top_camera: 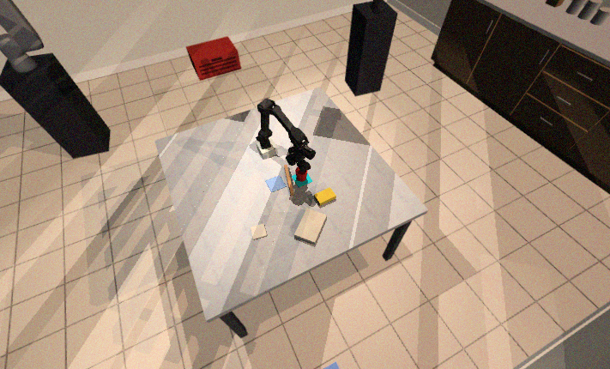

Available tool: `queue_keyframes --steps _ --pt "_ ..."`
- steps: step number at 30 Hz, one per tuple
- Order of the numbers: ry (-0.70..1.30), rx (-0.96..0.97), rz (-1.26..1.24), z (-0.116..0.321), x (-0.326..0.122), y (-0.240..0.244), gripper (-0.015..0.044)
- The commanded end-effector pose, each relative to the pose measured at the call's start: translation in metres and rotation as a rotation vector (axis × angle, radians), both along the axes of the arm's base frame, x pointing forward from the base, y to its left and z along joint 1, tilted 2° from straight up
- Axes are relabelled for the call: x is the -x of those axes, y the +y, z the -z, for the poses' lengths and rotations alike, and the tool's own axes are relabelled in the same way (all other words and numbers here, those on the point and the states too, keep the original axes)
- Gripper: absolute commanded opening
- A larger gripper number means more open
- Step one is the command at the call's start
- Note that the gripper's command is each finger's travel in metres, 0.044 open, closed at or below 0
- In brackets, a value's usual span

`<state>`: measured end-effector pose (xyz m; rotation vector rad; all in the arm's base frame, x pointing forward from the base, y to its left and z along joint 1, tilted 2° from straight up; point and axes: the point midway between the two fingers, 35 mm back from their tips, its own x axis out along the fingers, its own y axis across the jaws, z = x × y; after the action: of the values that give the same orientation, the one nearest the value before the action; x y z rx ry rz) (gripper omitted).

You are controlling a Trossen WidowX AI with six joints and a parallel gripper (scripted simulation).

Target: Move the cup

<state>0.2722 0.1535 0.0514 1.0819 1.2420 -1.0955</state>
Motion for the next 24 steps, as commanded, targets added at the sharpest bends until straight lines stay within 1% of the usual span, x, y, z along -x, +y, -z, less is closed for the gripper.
queue_keyframes --steps 1,8,16,20,24 --pt "-0.001 -0.003 0.004 -0.008 0.0 0.0 0.0128" --pt "-0.001 -0.003 0.004 -0.016 0.0 0.0 0.0128" --pt "-0.001 -0.001 0.001 -0.012 0.0 0.0 0.0338" --pt "-0.001 -0.001 0.001 -0.018 0.0 0.0 0.044" --pt "-0.001 -0.002 0.002 -0.032 -0.001 0.001 0.044"
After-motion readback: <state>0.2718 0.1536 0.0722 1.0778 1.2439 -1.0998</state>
